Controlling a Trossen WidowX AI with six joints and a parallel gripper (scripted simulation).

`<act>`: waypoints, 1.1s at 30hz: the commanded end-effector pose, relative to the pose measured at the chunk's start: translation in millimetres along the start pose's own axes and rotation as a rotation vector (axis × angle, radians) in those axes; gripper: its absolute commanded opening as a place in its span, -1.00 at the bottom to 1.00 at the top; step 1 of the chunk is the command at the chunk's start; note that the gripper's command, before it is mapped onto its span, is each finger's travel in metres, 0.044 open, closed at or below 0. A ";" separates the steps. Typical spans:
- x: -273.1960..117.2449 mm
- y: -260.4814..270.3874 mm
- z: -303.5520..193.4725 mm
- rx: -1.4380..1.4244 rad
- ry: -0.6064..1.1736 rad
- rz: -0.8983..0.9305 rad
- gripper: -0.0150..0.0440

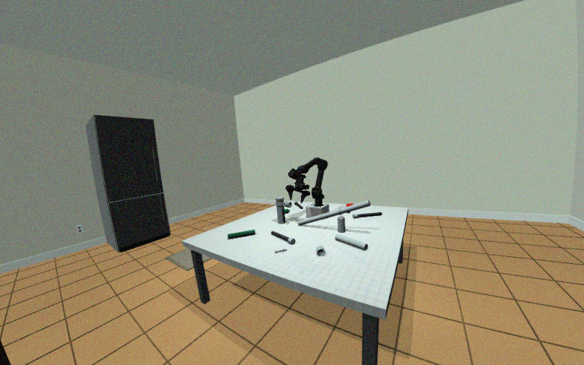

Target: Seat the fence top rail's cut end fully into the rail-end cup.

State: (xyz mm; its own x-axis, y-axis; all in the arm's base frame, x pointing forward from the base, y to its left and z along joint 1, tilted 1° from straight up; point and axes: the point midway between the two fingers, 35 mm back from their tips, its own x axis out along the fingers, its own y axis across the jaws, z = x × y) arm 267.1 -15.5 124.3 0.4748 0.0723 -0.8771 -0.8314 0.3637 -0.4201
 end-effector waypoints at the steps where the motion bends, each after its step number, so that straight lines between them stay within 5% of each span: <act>1: -39.5 8.0 52.2 0.584 -0.024 0.010 1.00; 11: -67.5 21.5 79.5 0.971 -0.039 0.033 1.00; 33: -65.2 22.4 80.8 1.022 -0.028 0.043 1.00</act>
State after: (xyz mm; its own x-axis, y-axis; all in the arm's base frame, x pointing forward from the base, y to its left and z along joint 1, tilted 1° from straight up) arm 240.1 61.5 190.8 0.4743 0.1246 -0.8715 -0.2534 0.9674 0.0004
